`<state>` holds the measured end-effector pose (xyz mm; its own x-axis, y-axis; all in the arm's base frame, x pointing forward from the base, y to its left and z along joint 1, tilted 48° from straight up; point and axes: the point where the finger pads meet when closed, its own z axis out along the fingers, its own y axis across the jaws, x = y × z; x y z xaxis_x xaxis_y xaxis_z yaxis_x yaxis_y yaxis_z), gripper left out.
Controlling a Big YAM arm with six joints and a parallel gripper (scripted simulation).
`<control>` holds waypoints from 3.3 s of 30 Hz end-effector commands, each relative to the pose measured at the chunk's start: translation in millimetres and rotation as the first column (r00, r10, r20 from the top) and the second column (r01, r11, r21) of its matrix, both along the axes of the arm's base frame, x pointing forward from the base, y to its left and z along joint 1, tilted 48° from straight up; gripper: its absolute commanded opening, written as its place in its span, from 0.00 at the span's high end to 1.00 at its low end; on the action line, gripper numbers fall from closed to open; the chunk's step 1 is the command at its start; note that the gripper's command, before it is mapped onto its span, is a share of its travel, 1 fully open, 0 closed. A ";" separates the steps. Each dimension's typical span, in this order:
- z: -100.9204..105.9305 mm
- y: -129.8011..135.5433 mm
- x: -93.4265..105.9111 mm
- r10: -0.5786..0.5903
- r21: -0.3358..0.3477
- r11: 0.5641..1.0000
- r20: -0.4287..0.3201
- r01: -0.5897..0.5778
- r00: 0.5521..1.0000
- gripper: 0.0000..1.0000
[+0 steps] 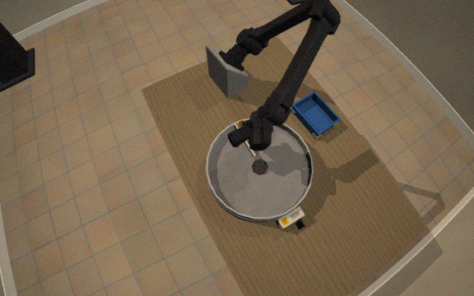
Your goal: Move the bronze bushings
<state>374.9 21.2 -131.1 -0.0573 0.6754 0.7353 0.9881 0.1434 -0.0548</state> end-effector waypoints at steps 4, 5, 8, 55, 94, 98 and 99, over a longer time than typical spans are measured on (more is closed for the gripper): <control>-3.8 -1.8 -5.2 -0.007 -0.002 1.000 -0.025 0.007 1.000 1.00; -3.8 -1.8 -5.2 -0.007 -0.002 1.000 -0.025 0.007 1.000 1.00; -3.8 -1.8 -5.2 -0.007 -0.002 1.000 -0.025 0.007 1.000 1.00; 49.3 -60.0 22.9 -0.003 -0.014 1.000 0.028 0.004 1.000 1.00; 67.1 -38.3 22.1 0.006 -0.013 1.000 0.021 -0.006 1.000 1.00; 80.2 -19.1 8.0 0.006 -0.003 1.000 -0.009 -0.006 1.000 1.00; 85.2 -14.4 7.7 0.006 -0.003 1.000 -0.010 -0.006 1.000 1.00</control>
<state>377.4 -4.5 -67.5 -0.0521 0.6685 0.7419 0.9859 0.1528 -0.0685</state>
